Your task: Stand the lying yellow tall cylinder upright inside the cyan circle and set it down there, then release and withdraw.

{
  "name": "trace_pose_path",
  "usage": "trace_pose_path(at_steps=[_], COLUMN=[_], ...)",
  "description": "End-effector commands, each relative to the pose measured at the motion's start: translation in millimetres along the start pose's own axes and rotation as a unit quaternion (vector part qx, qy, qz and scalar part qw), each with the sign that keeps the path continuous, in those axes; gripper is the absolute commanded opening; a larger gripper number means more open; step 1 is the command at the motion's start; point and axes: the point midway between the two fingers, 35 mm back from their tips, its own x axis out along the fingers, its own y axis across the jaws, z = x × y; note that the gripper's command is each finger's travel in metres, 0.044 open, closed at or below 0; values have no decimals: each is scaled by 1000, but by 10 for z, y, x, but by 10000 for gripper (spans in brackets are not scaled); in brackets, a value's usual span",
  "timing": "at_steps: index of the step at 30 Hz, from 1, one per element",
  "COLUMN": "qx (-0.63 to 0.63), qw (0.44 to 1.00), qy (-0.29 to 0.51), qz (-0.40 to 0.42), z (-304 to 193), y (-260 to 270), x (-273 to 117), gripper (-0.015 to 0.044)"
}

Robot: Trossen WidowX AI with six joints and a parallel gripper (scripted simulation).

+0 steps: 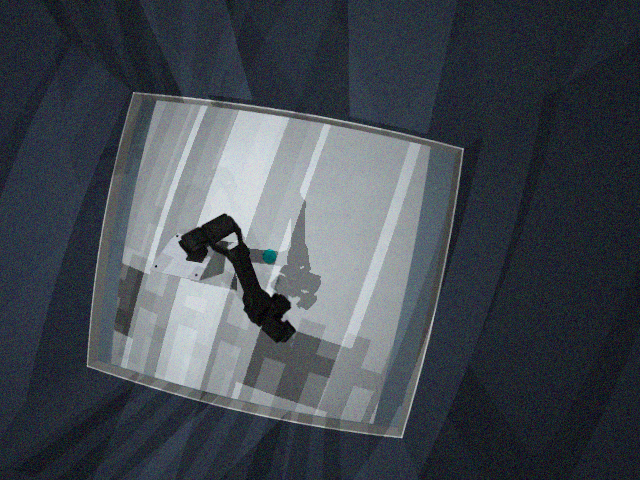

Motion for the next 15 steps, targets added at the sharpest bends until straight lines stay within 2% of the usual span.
trace_pose_path(at_steps=[1,9,15], qx=[-35,-89,-93], qw=[996,974,971], qy=[-3,-58,-66], qz=[81,200,209], z=[-239,-425,-431], y=[316,838,879], x=[-73,-328,-356], gripper=[309,309,309])
